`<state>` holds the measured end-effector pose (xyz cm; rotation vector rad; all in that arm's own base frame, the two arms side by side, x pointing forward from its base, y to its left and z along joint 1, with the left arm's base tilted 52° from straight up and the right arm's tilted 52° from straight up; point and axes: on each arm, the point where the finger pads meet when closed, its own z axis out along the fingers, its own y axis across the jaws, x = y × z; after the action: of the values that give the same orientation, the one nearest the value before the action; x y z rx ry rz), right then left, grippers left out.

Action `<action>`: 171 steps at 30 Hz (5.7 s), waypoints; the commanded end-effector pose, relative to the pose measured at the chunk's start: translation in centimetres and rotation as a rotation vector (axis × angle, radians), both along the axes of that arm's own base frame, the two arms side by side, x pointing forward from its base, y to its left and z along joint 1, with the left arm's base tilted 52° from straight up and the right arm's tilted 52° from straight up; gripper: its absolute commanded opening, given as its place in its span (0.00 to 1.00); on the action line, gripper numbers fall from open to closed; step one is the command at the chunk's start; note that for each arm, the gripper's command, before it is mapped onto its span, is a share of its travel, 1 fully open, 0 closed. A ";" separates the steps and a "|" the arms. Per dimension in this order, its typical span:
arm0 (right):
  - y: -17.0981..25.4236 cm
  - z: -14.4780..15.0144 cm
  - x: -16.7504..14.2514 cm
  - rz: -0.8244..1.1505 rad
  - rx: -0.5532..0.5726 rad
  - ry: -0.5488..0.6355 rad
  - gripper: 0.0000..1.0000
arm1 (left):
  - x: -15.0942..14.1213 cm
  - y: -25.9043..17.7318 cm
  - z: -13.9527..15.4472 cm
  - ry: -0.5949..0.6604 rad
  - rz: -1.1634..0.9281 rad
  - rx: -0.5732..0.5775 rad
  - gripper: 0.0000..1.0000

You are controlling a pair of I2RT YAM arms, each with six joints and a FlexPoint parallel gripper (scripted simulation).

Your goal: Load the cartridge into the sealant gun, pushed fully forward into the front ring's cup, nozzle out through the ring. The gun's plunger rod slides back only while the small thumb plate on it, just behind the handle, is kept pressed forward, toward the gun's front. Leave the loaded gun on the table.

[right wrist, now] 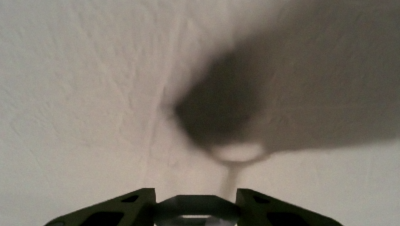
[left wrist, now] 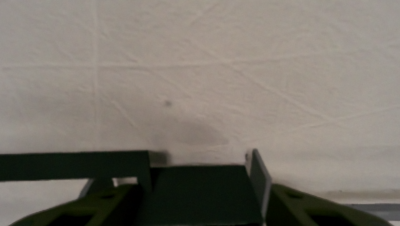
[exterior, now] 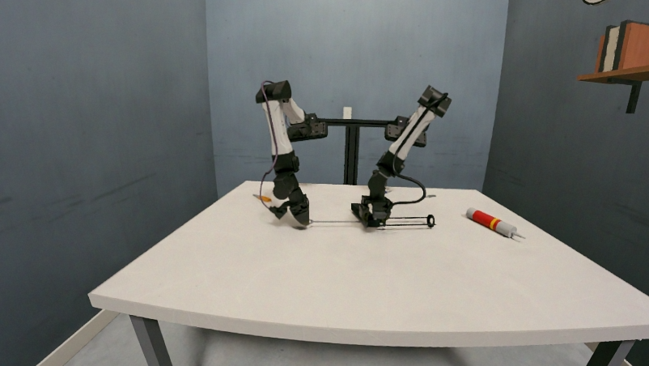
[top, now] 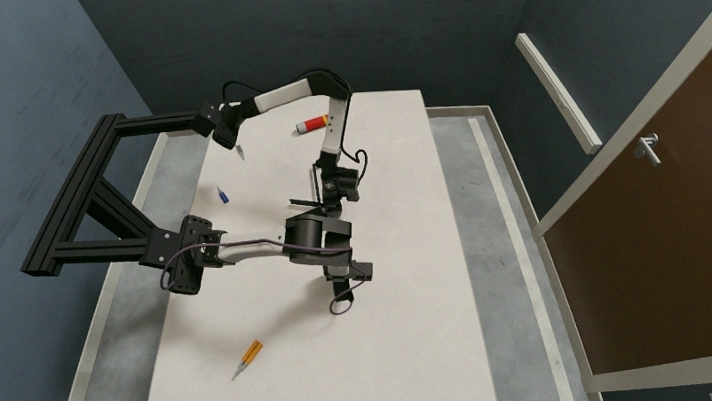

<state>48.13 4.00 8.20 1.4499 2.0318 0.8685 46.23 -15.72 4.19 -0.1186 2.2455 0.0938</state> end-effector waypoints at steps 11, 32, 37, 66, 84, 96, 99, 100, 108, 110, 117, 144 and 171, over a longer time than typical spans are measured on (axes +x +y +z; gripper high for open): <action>-4.9 3.1 0.6 -0.126 -0.078 -0.061 0.00 | 0.1 2.5 -0.2 0.001 0.076 0.043 0.03; -3.0 2.5 0.1 -0.057 -0.030 -0.036 0.00 | 0.1 2.5 -0.2 0.001 0.076 0.043 0.03; -4.0 2.8 0.1 -0.060 -0.031 -0.038 0.00 | 0.1 2.4 -0.2 0.001 0.075 0.043 0.03; -5.1 3.1 0.4 -0.069 -0.032 -0.043 0.00 | 0.2 2.5 -0.2 0.002 0.076 0.044 0.03; -5.1 3.1 0.4 -0.069 -0.032 -0.043 0.00 | 0.2 2.5 -0.2 0.002 0.076 0.044 0.03; -2.9 2.0 -0.3 -0.042 0.000 -0.015 0.00 | 0.2 2.5 -0.2 0.002 0.076 0.044 0.03; -2.8 2.5 -0.3 -0.008 0.014 -0.015 0.00 | 0.2 2.5 -0.2 0.002 0.076 0.044 0.03; -3.0 2.6 -0.3 -0.008 0.013 -0.015 0.00 | 0.2 2.5 -0.2 0.002 0.076 0.044 0.03; -3.9 2.2 -0.4 -0.006 0.014 -0.001 0.00 | 0.1 2.5 -0.2 0.002 0.075 0.044 0.03; -4.5 2.8 -0.4 -0.006 0.013 -0.012 0.00 | 0.1 2.5 -0.2 0.002 0.075 0.044 0.03; -5.3 2.4 -0.1 -0.017 0.013 -0.003 0.00 | 0.1 2.4 -0.2 0.002 0.071 0.048 0.03; -5.4 1.6 -0.1 -0.020 0.015 0.014 0.00 | 0.2 2.5 -0.2 0.003 0.072 0.049 0.03; -3.3 -0.5 0.0 0.020 0.058 0.054 0.00 | 1.2 2.2 0.0 -0.024 0.066 0.039 0.03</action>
<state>47.55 3.20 8.37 1.4430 2.1267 0.9840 46.04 -16.54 4.09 -0.1025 2.2475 0.0853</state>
